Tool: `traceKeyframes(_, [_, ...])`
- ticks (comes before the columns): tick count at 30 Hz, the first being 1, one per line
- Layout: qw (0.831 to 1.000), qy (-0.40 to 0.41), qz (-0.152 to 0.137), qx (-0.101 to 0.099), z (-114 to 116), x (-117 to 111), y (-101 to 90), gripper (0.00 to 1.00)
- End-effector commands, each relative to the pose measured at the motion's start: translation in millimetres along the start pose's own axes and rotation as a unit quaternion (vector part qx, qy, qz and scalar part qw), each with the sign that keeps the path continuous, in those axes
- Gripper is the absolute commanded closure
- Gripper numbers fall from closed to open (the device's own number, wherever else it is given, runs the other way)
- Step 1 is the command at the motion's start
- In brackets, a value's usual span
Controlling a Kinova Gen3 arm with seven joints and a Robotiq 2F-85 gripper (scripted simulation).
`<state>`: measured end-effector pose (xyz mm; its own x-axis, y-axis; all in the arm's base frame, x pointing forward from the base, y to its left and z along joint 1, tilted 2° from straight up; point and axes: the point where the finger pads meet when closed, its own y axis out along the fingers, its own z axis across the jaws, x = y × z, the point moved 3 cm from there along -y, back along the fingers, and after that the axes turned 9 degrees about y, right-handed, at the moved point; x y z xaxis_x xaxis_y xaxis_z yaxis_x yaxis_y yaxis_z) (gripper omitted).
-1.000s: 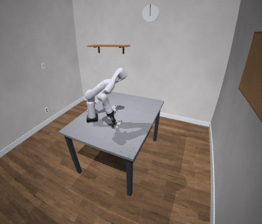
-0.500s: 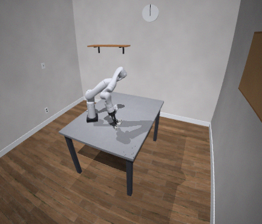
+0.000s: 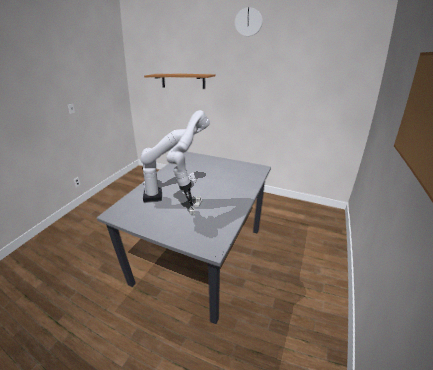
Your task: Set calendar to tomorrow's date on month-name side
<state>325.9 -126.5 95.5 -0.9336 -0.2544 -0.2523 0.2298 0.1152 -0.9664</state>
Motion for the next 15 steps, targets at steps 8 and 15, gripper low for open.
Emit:
traceKeyframes(8, [0.999,-0.004,-0.049,0.003,-1.9,-5.0,2.0,0.31])
traceKeyframes(15, [0.997,-0.004,-0.08,0.01,-2.0,-7.8,1.8,0.31])
